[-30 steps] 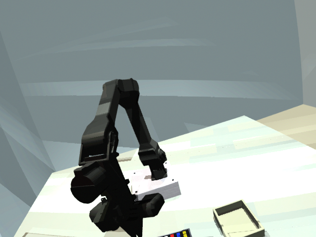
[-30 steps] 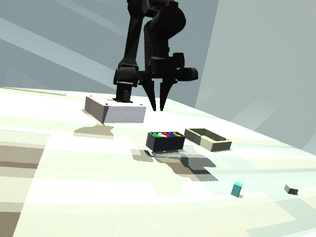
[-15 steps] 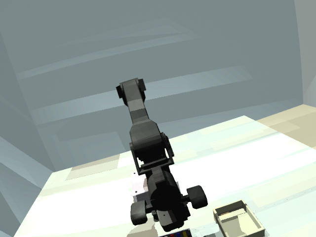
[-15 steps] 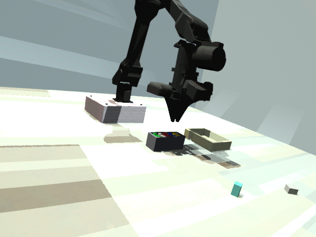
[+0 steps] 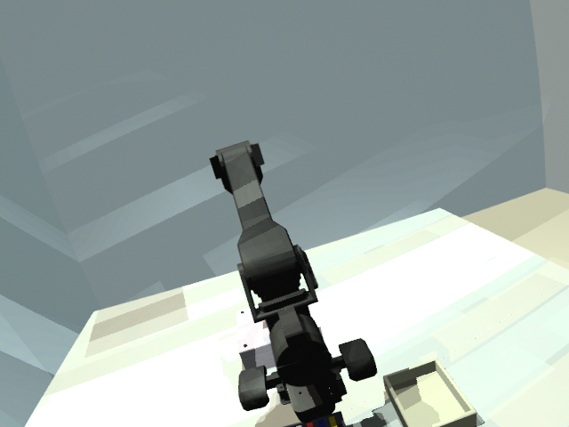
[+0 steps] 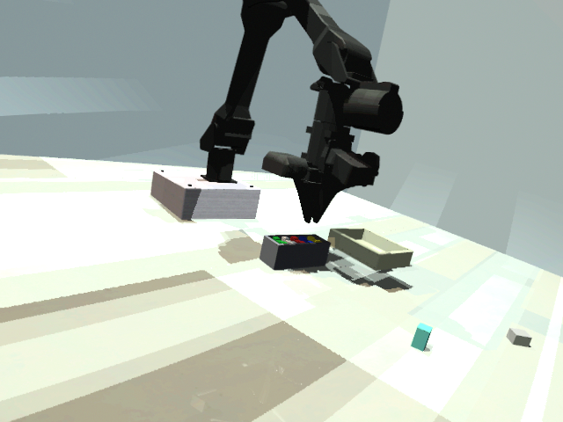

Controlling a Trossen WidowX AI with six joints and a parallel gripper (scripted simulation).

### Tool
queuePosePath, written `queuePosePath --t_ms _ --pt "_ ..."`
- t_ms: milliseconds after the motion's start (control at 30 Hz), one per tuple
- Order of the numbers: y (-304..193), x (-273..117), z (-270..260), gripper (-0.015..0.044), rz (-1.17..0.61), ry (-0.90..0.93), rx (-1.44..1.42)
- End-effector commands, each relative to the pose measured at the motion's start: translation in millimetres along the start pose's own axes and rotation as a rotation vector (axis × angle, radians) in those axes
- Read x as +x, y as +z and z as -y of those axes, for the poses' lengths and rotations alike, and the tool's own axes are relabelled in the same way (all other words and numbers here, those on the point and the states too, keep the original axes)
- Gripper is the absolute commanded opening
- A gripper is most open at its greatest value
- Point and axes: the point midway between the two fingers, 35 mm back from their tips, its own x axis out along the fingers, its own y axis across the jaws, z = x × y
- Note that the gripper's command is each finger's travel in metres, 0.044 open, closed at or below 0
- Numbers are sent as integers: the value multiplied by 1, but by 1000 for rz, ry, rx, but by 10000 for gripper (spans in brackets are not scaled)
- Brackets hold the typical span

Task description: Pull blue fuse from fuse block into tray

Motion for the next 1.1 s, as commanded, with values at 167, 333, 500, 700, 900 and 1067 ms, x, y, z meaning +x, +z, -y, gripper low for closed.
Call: queuePosePath --t_ms 167,333,500,700,900,1067 --pt "-1 12 1 63 -9 -6 -4" --pt "0 17 1 63 -9 -6 -4" --pt "0 22 1 63 -9 -6 -4" --pt "-1 25 0 63 -9 -6 -4" --pt "-1 25 0 63 -9 -6 -4" --pt "-1 25 0 63 -9 -6 -4"
